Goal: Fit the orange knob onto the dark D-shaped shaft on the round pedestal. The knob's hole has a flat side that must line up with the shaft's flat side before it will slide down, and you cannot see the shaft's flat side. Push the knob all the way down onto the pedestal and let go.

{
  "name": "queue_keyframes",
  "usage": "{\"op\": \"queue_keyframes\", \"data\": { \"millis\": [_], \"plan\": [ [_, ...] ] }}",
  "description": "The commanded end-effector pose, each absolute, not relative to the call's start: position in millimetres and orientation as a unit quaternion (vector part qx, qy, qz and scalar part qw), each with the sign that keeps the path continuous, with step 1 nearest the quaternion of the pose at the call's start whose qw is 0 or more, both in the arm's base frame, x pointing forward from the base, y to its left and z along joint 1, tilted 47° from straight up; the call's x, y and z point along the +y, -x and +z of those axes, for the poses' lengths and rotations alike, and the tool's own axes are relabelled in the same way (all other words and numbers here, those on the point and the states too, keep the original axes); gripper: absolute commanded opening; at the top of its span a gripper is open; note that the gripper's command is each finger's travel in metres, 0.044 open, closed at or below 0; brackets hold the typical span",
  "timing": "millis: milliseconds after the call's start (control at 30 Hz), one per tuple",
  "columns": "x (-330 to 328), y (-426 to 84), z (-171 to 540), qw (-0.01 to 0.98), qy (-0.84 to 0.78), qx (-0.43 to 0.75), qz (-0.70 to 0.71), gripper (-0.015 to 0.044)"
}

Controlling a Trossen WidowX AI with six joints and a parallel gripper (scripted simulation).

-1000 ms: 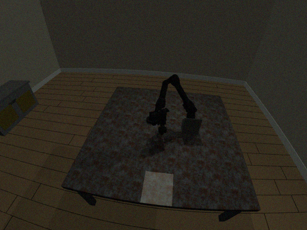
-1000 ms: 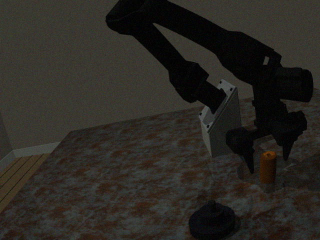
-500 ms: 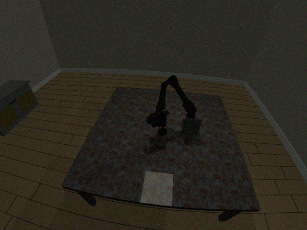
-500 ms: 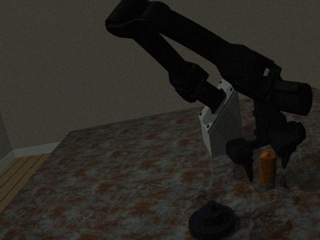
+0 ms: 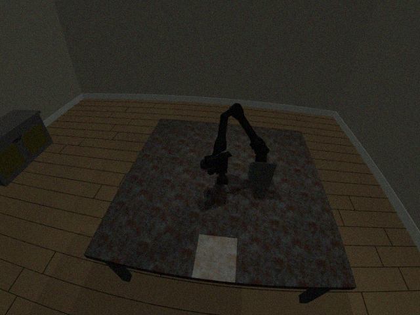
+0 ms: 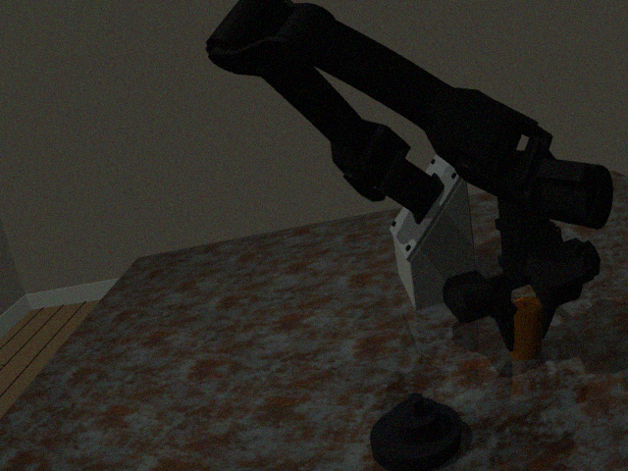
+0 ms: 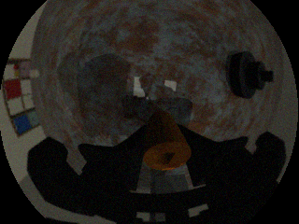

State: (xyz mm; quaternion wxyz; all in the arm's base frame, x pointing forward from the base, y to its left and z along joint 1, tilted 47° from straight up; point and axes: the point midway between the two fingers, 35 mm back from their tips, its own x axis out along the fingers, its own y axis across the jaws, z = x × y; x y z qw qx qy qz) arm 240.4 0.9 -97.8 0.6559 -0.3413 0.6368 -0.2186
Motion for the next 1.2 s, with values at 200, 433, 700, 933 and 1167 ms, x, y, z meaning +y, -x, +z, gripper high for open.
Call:
{"op": "queue_keyframes", "data": {
  "millis": [200,433,700,933,1167],
  "plan": [
    [24.3,-244.4,-82.5,0.657,0.342,0.637,-0.213,0.0],
    [60.8,-243.2,-53.2,0.658,0.34,0.638,-0.21,0.0],
    [99.1,-231.6,-12.2,0.656,0.341,0.638,-0.213,0.0],
    [104.8,-229.8,-3.4,0.656,0.342,0.638,-0.214,0.0],
    [97.2,-244.4,1.9,0.657,0.339,0.64,-0.209,0.0]
  ]
}}
